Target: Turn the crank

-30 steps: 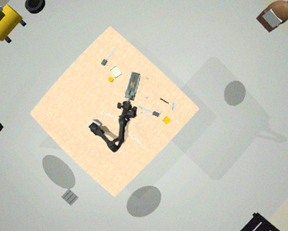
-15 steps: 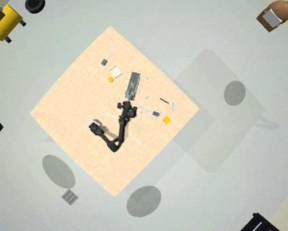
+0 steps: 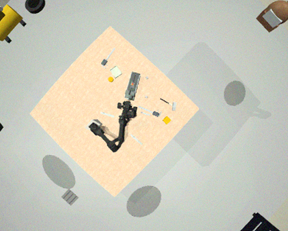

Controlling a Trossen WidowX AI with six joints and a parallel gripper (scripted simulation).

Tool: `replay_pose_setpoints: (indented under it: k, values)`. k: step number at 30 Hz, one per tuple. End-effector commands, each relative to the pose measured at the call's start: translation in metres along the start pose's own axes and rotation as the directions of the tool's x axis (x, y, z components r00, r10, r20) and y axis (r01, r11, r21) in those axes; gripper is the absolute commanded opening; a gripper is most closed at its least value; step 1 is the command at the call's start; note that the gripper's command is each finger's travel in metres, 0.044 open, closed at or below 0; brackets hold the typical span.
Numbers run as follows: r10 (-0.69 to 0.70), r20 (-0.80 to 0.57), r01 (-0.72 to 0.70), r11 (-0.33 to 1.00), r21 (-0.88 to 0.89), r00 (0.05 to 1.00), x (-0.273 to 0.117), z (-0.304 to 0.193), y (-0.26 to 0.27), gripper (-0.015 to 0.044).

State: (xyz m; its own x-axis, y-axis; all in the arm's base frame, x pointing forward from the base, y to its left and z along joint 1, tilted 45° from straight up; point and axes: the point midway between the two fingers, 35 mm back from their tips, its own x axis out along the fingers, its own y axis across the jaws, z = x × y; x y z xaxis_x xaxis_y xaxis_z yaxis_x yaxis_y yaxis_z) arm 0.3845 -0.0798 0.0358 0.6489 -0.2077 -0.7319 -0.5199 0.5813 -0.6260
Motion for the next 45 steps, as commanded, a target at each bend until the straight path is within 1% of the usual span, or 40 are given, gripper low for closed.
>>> replay_pose_setpoints:
  k: [1,27,28,36,45]
  values:
    - [-0.024,0.006,0.024,1.0,0.001,1.0,-0.0022,0.0017,-0.0087,0.0]
    - [-0.024,0.006,0.024,1.0,0.001,1.0,-0.0028,0.0021,-0.0099,0.0]
    - [0.0,-0.001,0.0,1.0,0.001,1.0,-0.0003,0.0001,-0.0013,0.0]
    - [0.0,-0.001,0.0,1.0,0.001,1.0,-0.0003,0.0001,-0.0013,0.0]
    - [0.0,-0.001,0.0,1.0,0.001,1.0,-0.0003,0.0001,-0.0013,0.0236]
